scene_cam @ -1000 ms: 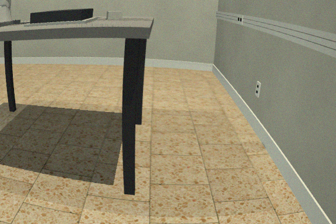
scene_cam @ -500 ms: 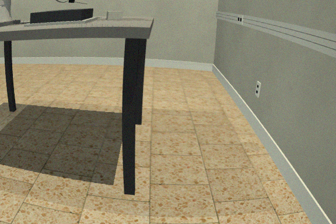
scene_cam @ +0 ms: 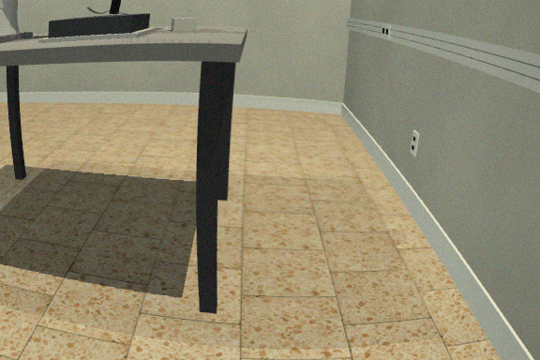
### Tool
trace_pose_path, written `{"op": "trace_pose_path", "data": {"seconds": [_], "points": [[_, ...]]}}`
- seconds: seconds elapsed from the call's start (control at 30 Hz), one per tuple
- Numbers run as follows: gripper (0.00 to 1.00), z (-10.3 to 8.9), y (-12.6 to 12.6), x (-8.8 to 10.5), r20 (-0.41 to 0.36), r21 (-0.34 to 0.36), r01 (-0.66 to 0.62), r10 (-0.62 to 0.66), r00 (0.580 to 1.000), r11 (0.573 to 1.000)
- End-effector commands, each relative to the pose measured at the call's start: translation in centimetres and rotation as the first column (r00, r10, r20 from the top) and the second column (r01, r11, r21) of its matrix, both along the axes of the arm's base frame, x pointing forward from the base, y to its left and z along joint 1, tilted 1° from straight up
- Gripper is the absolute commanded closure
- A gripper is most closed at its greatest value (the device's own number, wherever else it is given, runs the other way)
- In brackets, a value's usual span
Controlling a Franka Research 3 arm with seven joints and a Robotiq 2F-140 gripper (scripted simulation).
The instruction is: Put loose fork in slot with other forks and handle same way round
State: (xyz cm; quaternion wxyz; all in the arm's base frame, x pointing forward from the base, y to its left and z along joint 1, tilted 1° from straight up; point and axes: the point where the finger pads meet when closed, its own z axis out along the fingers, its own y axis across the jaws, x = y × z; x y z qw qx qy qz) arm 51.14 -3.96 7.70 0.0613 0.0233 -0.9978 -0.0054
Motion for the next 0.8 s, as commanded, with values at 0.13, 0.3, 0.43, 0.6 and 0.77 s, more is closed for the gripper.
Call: {"op": "trace_pose_path", "data": {"seconds": [0.13, 0.3, 0.43, 0.6, 0.77], "points": [[0.87, -1.4, 0.0, 0.5, 0.016, -0.004, 0.005, -0.005, 1.0, 1.0], [0.87, -1.9, 0.0, 0.5, 0.016, -0.004, 0.005, -0.005, 1.0, 1.0], [0.87, -2.5, 0.0, 0.5, 0.016, -0.004, 0.005, -0.005, 1.0, 1.0], [0.87, -2.9, 0.0, 0.5, 0.016, -0.004, 0.005, -0.005, 1.0, 1.0], [0.87, -3.1, 0.0, 0.5, 0.016, -0.004, 0.005, -0.005, 1.0, 1.0]]}}
